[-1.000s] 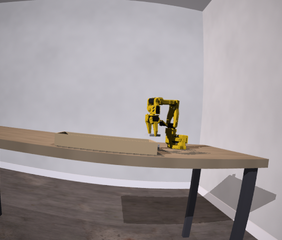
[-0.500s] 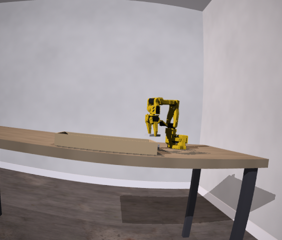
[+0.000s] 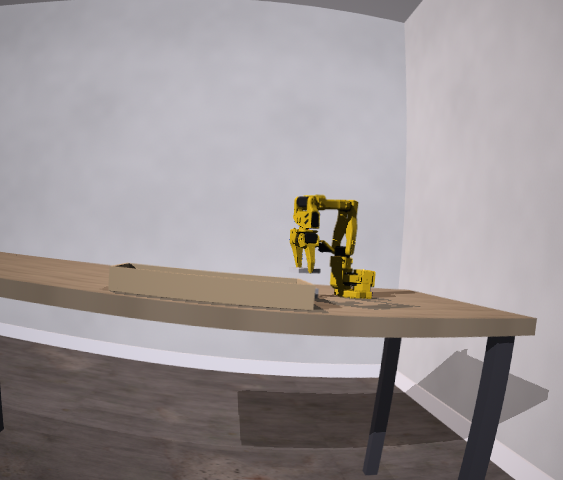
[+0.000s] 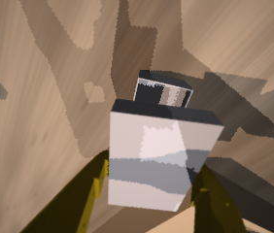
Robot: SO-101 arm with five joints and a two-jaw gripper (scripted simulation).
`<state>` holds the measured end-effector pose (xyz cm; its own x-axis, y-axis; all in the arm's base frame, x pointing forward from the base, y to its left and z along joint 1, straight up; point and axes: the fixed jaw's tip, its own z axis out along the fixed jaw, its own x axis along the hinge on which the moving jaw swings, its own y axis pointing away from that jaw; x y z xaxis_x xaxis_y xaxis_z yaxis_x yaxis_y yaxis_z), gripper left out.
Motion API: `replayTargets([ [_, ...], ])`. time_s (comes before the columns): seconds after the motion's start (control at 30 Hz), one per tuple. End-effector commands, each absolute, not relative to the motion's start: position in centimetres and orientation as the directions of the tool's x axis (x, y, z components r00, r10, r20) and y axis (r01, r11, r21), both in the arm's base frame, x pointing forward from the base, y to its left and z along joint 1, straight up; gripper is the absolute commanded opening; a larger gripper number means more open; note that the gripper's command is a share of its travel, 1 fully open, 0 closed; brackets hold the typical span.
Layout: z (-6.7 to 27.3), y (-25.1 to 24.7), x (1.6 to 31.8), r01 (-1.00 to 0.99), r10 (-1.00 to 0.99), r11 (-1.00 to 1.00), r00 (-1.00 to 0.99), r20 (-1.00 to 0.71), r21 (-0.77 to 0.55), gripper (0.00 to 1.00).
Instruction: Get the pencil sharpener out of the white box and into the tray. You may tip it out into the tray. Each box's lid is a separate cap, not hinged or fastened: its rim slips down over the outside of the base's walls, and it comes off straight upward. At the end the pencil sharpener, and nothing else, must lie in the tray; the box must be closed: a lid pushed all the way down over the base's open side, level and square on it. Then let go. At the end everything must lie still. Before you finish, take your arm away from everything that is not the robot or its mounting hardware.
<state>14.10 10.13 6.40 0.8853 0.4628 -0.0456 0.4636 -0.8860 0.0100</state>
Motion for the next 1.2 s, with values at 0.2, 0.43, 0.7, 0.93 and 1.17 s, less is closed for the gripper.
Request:
replayTargets([
  [0.2,6.98,10.29,14.21,0.422,0.422,-0.907,0.907,0.000,0.000,0.23],
  [0.43,6.98,10.32,14.07,0.398,0.398,-0.917,0.917,0.000,0.000,0.23],
  [0.7,6.98,10.33,13.96,0.381,0.381,-0.924,0.924,0.000,0.000,0.23],
  [0.93,6.98,10.34,13.96,0.381,0.381,-0.925,0.925,0.000,0.000,0.23],
  [1.17,6.98,10.34,13.96,0.381,0.381,-0.925,0.925,0.000,0.000,0.23],
])
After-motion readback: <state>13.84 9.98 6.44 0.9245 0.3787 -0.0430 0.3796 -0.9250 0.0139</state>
